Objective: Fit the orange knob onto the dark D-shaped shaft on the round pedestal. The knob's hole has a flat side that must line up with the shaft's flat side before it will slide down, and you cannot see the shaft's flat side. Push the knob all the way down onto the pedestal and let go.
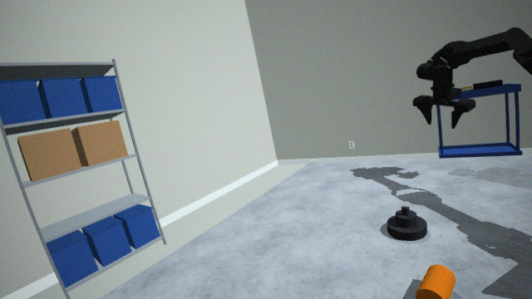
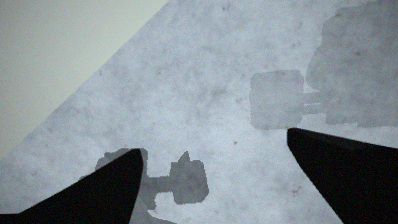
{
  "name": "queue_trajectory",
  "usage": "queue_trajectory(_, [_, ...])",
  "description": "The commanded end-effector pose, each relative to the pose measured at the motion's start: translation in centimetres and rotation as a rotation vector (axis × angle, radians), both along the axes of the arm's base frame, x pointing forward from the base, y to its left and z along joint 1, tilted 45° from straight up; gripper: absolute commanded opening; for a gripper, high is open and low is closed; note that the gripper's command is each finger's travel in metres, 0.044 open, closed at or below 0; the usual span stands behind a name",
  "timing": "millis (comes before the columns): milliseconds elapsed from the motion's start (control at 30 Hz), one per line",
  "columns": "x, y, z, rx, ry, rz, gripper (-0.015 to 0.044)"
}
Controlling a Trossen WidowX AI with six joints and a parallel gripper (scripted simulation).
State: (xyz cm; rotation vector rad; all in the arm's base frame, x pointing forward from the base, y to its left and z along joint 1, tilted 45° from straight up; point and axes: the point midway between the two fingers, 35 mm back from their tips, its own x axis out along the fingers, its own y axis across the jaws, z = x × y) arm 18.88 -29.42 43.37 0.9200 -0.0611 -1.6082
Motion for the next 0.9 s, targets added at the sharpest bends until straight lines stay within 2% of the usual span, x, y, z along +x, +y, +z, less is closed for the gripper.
queue_trajectory(0, [0.4,0.0,-0.2,0.004,-0.002,0.008,0.0426])
queue_trajectory(67, [3.4,0.5,-2.0,0.038,0.001,0.077,0.0440])
queue_trajectory(133, [7.1,1.4,-5.1,0.082,0.141,0.207,0.0440])
queue_trajectory(267, [11.5,3.2,-9.3,0.129,0.337,0.387,0.0440])
queue_trajectory(467, [17.9,8.9,-17.5,0.183,0.702,0.734,0.0440])
queue_trajectory(667, [21.5,16.2,-25.8,0.195,1.080,1.084,0.0440])
queue_trajectory(867, [21.7,24.0,-33.8,0.167,1.481,1.431,0.0440])
